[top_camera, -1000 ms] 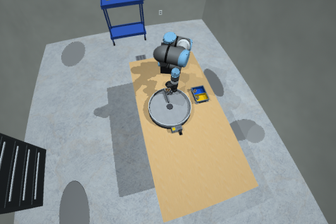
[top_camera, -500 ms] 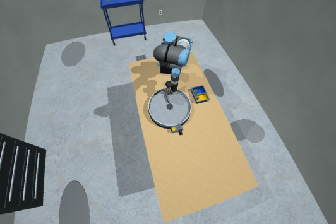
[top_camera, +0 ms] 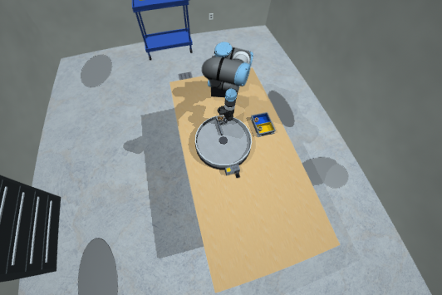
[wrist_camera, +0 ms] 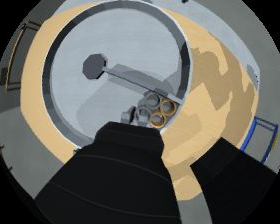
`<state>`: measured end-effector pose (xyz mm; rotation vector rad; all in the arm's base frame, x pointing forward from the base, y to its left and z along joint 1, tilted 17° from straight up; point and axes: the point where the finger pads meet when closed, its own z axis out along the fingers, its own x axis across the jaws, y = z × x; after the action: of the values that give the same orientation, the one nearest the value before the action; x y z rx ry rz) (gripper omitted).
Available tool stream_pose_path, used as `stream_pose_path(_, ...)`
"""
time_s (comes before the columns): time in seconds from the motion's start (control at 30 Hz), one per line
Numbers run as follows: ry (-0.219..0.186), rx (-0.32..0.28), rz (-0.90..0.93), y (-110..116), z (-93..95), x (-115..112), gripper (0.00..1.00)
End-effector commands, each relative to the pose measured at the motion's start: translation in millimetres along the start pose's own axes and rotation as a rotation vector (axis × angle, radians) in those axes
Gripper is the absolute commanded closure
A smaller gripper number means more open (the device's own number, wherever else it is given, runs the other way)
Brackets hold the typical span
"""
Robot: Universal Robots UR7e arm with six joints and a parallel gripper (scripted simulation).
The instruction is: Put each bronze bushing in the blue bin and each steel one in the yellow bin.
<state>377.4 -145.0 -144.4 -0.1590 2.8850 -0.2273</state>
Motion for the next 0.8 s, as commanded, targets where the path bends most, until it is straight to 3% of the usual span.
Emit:
stream_pose_path(0.0, -0.001, 0.001, 0.000, -0.2, -2.3, -0.3, 1.00)
stream_pose_path(0.77, -0.001, 0.001, 0.000, -0.2, -8.9, -0.2, 1.00)
